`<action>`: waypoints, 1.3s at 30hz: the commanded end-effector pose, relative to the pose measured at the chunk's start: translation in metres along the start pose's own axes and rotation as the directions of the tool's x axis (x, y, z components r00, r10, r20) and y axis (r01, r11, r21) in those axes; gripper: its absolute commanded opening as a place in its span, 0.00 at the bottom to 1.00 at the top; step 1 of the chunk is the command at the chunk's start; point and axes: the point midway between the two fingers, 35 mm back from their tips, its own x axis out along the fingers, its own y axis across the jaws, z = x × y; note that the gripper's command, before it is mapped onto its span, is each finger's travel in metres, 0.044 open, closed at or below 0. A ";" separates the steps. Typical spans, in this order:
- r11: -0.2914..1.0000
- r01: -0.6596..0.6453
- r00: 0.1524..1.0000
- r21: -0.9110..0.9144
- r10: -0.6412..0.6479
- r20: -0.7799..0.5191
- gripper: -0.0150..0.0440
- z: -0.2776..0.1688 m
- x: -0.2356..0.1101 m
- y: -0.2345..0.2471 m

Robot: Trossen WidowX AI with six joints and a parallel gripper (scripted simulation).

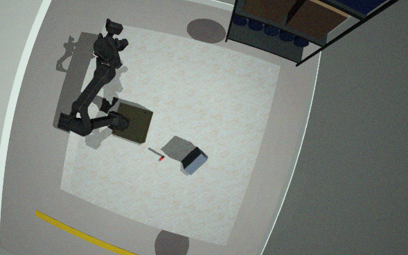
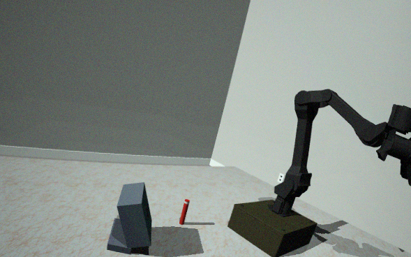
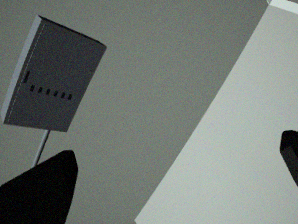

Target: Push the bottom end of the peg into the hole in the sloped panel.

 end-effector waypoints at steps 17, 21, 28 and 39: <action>0.974 -0.210 0.942 0.088 0.177 0.285 1.00 0.083 -0.057 0.061; 0.962 -0.254 0.917 0.103 0.206 0.342 1.00 0.099 -0.072 0.070; 0.933 -0.335 0.862 0.128 0.249 0.442 1.00 0.128 -0.102 0.085; 0.874 -0.463 0.753 0.150 0.298 0.586 1.00 0.168 -0.154 0.102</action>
